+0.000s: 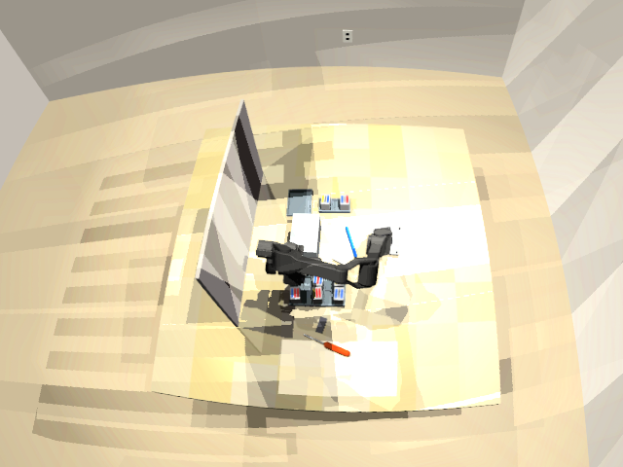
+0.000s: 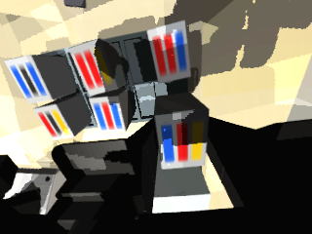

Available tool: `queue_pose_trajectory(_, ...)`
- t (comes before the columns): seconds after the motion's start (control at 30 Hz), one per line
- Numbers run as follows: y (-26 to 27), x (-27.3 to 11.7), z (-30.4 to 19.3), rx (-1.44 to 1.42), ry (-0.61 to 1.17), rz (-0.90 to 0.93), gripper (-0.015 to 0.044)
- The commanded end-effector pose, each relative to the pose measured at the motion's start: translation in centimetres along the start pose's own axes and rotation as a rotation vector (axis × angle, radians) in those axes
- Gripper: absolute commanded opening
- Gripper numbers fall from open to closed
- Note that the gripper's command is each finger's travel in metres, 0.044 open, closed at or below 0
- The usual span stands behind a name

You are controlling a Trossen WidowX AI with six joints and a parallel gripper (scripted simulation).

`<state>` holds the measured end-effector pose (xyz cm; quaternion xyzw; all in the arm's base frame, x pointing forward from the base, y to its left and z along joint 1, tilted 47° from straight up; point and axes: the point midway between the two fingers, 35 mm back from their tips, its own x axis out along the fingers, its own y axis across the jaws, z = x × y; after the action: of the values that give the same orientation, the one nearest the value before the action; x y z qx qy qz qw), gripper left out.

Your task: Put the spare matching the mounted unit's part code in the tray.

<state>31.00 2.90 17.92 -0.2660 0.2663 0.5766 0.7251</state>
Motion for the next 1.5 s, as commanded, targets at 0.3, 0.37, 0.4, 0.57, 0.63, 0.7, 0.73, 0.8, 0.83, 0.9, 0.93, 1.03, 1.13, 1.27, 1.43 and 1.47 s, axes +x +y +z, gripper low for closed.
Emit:
queue_pose_trajectory(0.3, 0.1, -2.1, 0.0, 0.002, -0.001, -0.001, 0.0)
queue_pose_trajectory(0.37, 0.0, -2.9, -0.1, 0.002, -0.001, -0.001, 0.0)
queue_pose_trajectory(0.4, 0.0, -3.3, -0.2, 0.001, -0.001, -0.001, 0.0)
queue_pose_trajectory(0.57, -0.1, -5.2, -0.4, -0.004, -0.005, -0.001, 0.0)
queue_pose_trajectory(0.63, -0.1, -5.5, -0.4, -0.005, -0.005, -0.001, 0.0)
queue_pose_trajectory(0.7, -0.1, -5.5, -0.4, -0.005, -0.005, -0.001, 0.0)
queue_pose_trajectory(0.73, -0.2, -5.5, -0.6, -0.004, -0.004, -0.001, 0.0)
queue_pose_trajectory(0.8, -0.5, -5.5, -1.1, 0.0, -0.001, -0.002, 0.0)
queue_pose_trajectory(0.83, -0.8, -5.6, -1.5, 0.003, 0.002, -0.002, 0.0)
queue_pose_trajectory(0.9, -1.3, -5.6, -2.6, 0.01, 0.008, -0.001, 0.0)
queue_pose_trajectory(0.93, -1.6, -5.7, -3.2, 0.013, 0.012, -0.001, 0.0)
queue_pose_trajectory(1.03, -2.4, -5.8, -4.9, 0.02, 0.021, -0.001, 0.0)
queue_pose_trajectory(1.13, -3.1, -6.0, -6.6, 0.017, 0.03, -0.001, 0.0)
queue_pose_trajectory(1.27, -3.9, -6.2, -8.9, 0.014, 0.041, 0.0, 0.0)
queue_pose_trajectory(1.43, -4.8, -6.5, -11.9, 0.011, 0.047, 0.001, 0.0)
queue_pose_trajectory(1.47, -4.9, -6.5, -12.5, 0.011, 0.048, 0.001, 0.0)
